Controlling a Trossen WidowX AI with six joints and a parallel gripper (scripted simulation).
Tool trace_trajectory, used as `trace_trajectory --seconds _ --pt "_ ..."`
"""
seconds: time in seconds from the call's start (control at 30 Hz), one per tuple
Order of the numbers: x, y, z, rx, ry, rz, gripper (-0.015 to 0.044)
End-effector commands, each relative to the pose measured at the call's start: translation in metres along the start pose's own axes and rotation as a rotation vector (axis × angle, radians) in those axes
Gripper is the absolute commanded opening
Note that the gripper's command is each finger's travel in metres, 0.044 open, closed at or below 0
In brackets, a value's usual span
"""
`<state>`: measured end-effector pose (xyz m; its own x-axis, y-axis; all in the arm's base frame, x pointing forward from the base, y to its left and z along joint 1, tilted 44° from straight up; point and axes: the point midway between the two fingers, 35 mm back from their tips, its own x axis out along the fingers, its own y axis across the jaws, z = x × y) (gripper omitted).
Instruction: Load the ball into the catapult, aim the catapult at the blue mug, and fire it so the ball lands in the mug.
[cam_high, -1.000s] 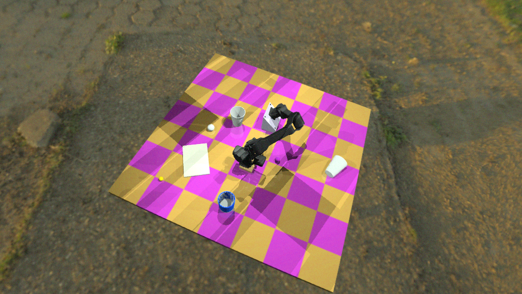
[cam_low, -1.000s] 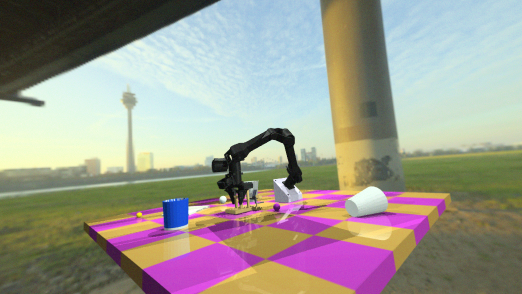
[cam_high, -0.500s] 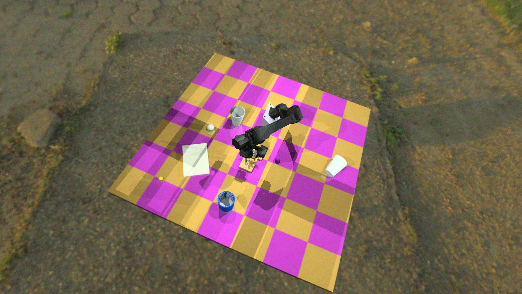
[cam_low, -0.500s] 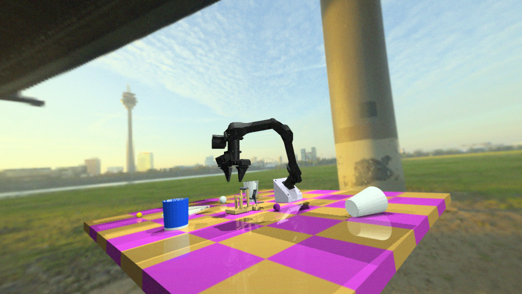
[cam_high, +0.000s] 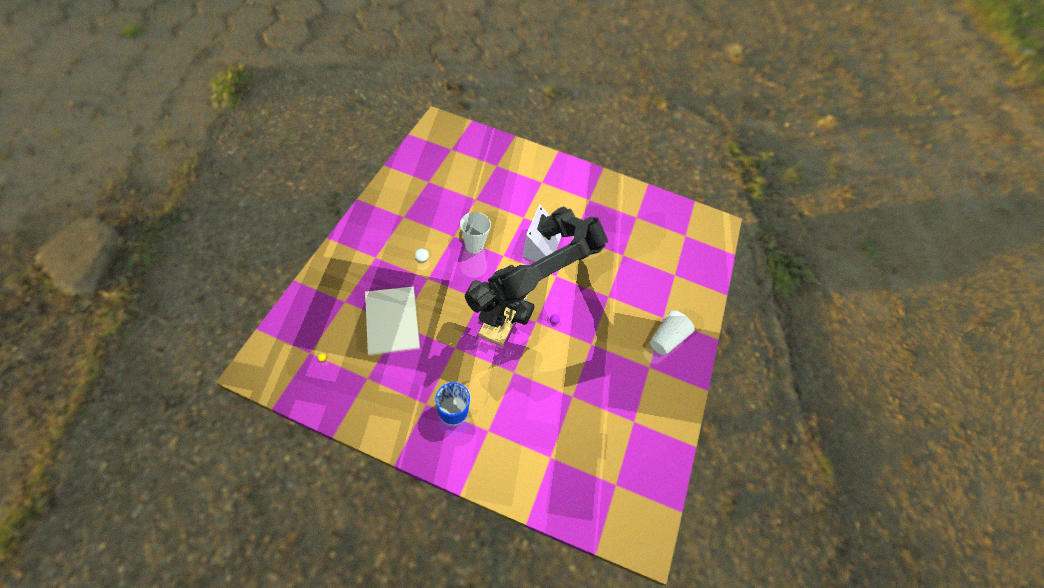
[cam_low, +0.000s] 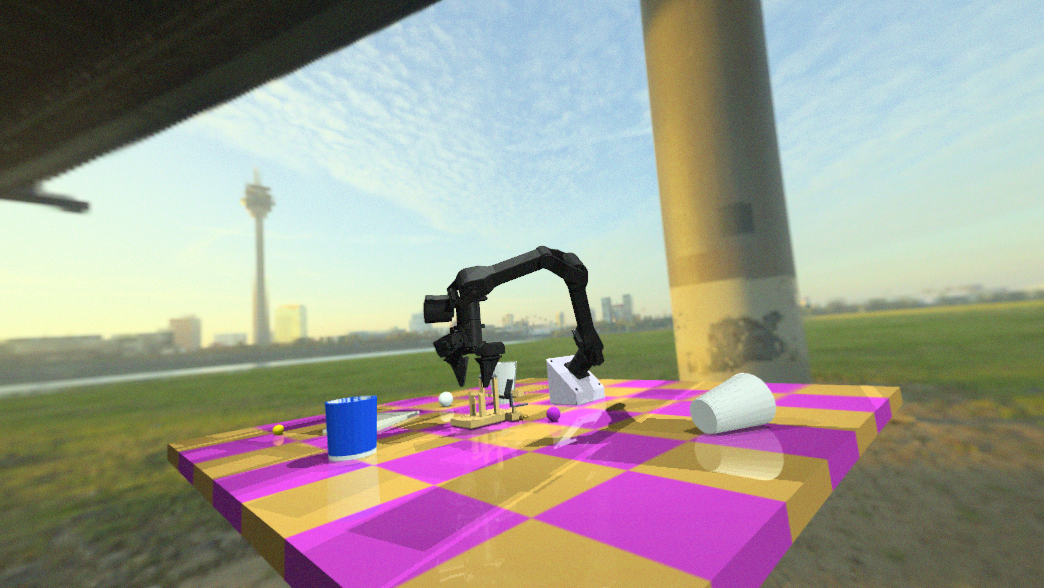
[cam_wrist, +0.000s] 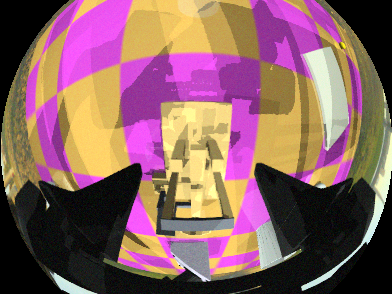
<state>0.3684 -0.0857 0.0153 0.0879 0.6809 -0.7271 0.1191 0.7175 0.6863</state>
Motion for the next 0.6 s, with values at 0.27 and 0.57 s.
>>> trace_trajectory --seconds 0.27,0.57 --pt "0.016 0.000 0.001 0.004 -0.005 0.003 0.0440" --pt "0.030 0.000 0.001 0.004 -0.006 0.003 0.0440"
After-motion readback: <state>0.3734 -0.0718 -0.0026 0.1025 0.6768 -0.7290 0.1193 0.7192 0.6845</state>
